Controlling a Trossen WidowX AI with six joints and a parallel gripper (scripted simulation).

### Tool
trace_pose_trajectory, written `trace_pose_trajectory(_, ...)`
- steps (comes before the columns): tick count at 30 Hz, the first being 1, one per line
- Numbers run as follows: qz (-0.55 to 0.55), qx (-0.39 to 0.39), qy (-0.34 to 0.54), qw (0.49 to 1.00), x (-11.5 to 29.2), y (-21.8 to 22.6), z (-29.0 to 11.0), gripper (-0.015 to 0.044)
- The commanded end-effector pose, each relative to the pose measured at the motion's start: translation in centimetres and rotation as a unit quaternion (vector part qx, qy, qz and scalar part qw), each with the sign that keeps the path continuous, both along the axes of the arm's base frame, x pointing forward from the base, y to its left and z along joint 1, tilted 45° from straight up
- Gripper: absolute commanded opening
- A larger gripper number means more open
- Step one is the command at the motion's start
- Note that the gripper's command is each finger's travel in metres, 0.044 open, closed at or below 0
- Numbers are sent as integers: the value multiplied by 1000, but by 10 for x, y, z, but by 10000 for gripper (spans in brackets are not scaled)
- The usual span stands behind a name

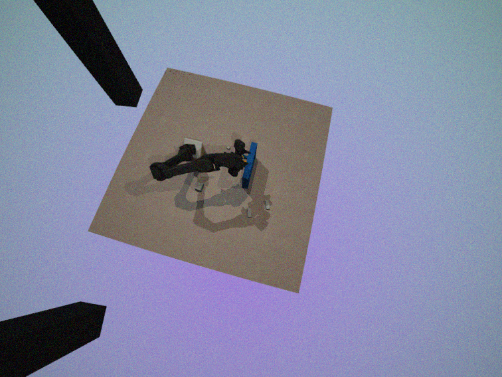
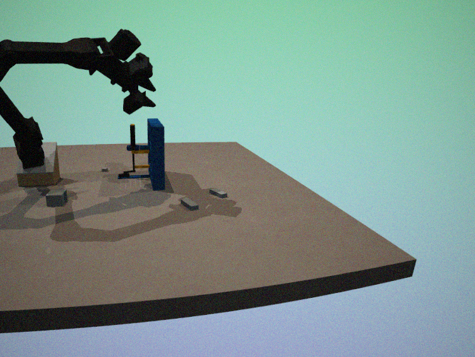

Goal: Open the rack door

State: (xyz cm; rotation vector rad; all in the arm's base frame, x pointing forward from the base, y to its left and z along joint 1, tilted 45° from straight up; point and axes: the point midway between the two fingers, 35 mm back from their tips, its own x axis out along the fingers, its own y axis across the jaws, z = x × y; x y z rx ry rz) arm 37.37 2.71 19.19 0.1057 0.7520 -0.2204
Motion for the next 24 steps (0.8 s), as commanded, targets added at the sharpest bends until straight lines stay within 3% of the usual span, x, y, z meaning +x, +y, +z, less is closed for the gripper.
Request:
trace_pose_trajectory(1,-18,-10,55,998,0,5,-19,288)
trace_pose_trajectory(24,-92,-139,282,945,-23,25,-82,288)
